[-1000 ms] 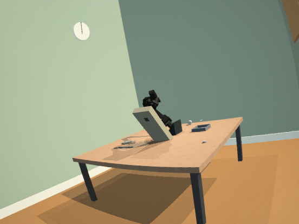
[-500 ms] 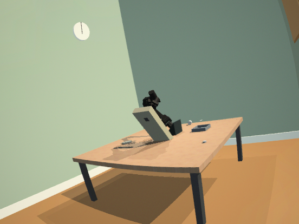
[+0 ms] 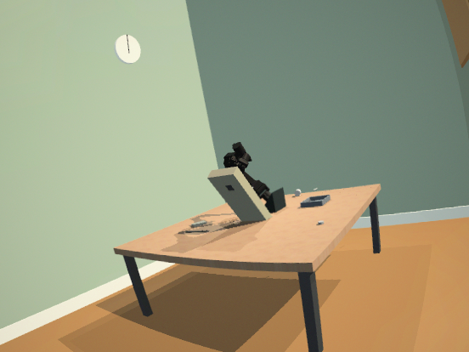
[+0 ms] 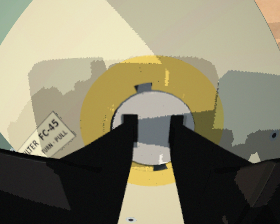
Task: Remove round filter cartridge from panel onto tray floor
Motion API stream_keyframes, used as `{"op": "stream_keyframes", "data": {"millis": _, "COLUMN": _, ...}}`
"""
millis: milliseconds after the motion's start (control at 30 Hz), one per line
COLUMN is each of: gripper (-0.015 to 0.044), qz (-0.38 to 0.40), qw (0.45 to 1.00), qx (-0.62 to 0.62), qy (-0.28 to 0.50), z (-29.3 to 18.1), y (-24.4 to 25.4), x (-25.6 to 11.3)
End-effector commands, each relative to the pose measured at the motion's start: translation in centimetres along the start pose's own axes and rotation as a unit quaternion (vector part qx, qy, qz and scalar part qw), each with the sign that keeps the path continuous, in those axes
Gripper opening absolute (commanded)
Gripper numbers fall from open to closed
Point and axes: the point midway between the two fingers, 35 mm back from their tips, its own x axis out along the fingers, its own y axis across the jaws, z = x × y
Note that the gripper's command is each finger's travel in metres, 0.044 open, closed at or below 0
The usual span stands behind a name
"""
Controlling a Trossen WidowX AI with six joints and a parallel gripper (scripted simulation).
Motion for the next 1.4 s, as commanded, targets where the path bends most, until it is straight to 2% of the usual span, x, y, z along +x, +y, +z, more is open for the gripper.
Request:
{"op": "stream_keyframes", "data": {"millis": 0, "gripper": 0.0095, "qz": 0.000, "qw": 1.000, "qx": -0.002, "qy": 0.002, "z": -0.1, "y": 0.0, "x": 0.4}}
{"op": "stream_keyframes", "data": {"millis": 1300, "gripper": 0.0095, "qz": 0.000, "qw": 1.000, "qx": -0.002, "qy": 0.001, "z": -0.1, "y": 0.0, "x": 1.4}}
{"op": "stream_keyframes", "data": {"millis": 1367, "gripper": 0.0081, "qz": 0.002, "qw": 1.000, "qx": -0.006, "qy": -0.004, "z": 0.0, "y": 0.1, "x": 0.8}}
